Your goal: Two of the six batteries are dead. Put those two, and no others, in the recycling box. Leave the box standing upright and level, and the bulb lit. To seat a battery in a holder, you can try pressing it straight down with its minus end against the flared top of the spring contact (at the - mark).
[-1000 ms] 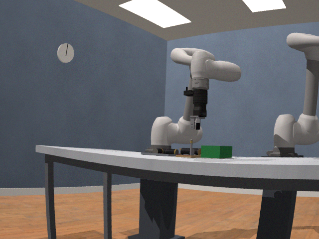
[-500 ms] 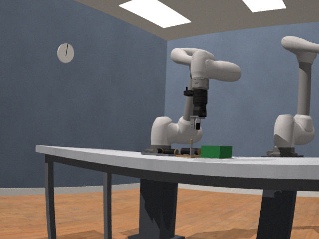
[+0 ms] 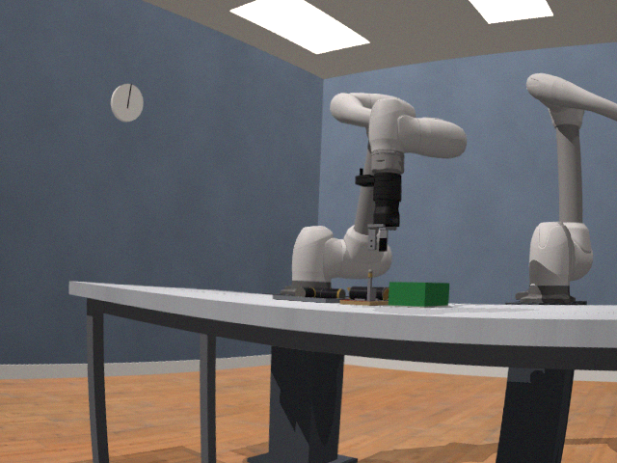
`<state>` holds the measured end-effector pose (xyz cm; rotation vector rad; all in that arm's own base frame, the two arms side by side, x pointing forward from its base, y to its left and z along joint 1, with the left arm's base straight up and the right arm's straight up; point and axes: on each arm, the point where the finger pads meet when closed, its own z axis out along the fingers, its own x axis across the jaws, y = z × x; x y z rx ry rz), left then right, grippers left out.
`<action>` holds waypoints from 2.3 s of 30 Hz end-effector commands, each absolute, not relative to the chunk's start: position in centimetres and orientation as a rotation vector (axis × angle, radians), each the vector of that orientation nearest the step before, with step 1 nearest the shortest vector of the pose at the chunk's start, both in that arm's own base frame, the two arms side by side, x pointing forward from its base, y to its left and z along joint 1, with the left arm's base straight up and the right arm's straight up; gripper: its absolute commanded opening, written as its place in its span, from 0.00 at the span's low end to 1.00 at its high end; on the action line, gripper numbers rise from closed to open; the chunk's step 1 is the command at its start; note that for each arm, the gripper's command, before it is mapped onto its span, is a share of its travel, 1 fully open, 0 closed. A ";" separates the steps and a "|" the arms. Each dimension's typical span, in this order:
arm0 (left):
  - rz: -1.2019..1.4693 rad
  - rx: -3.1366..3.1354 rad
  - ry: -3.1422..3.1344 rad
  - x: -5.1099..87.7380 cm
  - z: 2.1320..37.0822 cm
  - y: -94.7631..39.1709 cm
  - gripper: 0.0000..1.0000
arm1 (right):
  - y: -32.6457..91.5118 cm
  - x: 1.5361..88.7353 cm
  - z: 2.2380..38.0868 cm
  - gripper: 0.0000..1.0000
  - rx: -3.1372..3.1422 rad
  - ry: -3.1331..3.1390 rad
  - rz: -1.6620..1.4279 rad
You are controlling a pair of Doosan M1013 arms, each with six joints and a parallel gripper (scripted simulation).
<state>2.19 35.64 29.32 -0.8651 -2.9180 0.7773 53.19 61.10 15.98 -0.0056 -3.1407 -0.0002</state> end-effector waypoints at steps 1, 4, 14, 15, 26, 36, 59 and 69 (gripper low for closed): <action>0.741 -0.599 -2.987 0.1 28.8 34.2 1.00 | 61.2 53.2 16.2 1.00 -0.006 -3.142 -0.005; 0.735 -0.532 -3.001 -0.3 28.6 33.8 1.00 | 61.2 53.2 16.2 1.00 -0.006 -3.142 -0.005; 0.692 -0.050 -3.056 -3.1 27.3 31.0 1.00 | 61.2 53.2 16.2 1.00 -0.006 -3.142 -0.005; 0.689 -0.021 -3.057 -3.3 27.3 30.9 1.00 | 61.2 53.2 16.2 1.00 -0.006 -3.142 -0.005; 0.679 0.104 -3.058 -3.9 26.9 30.1 1.00 | 61.2 53.2 16.2 1.00 -0.006 -3.142 -0.005; 0.678 0.110 -3.058 -3.9 26.9 30.1 1.00 | 60.7 55.8 16.2 0.90 -0.004 -3.143 -0.004; 0.678 0.110 -3.058 -3.9 26.9 30.1 1.00 | 60.1 59.8 16.2 0.90 -0.005 -3.143 -0.004; 0.678 0.110 -3.058 -3.9 26.9 30.1 1.00 | 60.1 59.8 11.9 0.90 -0.005 -3.143 -0.004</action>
